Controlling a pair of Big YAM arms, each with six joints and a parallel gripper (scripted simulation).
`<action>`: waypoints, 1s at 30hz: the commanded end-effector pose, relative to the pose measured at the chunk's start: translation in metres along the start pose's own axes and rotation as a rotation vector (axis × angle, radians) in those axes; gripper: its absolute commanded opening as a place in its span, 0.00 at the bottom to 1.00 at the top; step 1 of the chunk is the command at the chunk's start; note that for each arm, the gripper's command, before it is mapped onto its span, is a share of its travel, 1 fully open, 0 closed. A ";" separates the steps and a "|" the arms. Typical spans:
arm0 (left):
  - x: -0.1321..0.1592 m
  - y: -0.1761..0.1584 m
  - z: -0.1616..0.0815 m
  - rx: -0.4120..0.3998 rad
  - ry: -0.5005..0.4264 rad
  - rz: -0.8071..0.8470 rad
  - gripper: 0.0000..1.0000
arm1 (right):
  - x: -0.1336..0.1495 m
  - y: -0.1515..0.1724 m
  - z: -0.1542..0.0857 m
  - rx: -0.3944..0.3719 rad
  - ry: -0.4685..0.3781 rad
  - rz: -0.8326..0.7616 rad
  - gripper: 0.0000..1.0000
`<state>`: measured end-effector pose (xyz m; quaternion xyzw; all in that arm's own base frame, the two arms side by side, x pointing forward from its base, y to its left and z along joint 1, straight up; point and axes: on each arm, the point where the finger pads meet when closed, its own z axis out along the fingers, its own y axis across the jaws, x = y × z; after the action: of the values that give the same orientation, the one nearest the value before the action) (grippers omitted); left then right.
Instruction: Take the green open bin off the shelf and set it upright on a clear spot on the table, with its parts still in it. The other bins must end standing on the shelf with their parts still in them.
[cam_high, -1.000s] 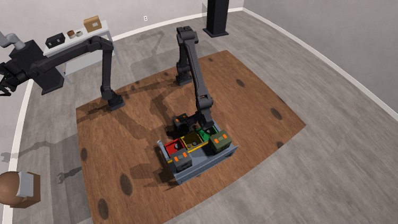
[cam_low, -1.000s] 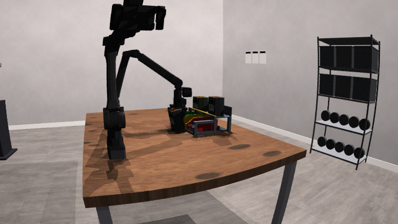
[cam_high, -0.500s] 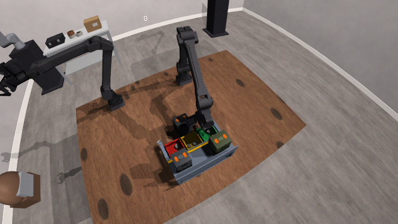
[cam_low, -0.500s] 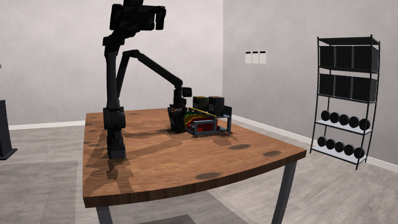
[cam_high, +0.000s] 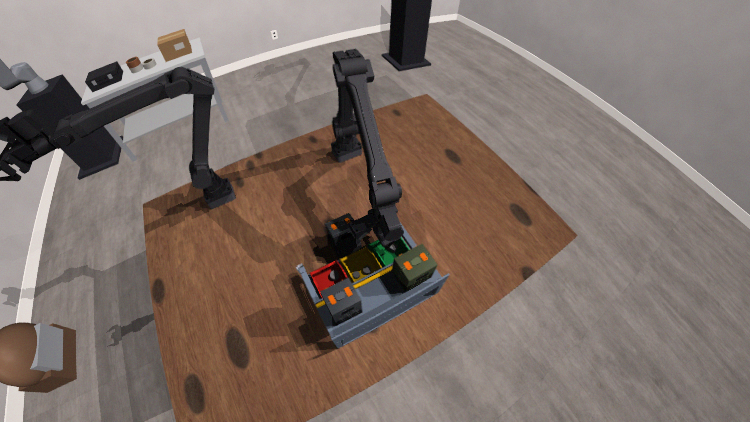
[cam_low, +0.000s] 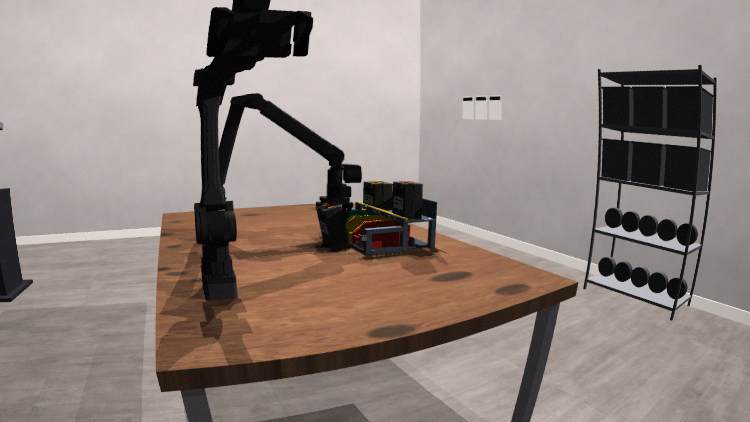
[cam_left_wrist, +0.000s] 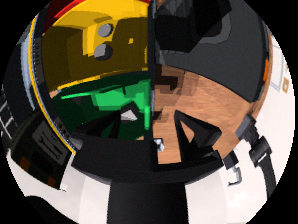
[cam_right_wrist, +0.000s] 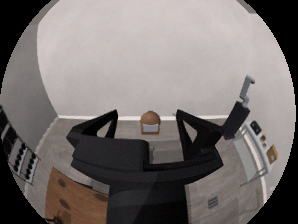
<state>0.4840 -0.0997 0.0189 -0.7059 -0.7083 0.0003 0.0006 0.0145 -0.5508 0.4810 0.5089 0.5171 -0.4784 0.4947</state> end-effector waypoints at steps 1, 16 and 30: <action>-0.004 0.013 -0.008 -0.031 -0.008 0.000 0.90 | -0.019 -0.005 -0.007 0.007 -0.053 -0.009 1.00; -0.002 0.006 0.005 -0.010 -0.004 0.000 0.90 | -0.019 -0.005 -0.007 0.007 -0.053 -0.009 1.00; -0.002 0.002 0.012 -0.006 -0.003 0.000 0.90 | -0.019 -0.005 -0.007 0.007 -0.053 -0.009 1.00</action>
<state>0.4855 -0.1000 0.0127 -0.7059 -0.7083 -0.0006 -0.0008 0.0145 -0.5508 0.4810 0.5089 0.5171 -0.4784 0.4947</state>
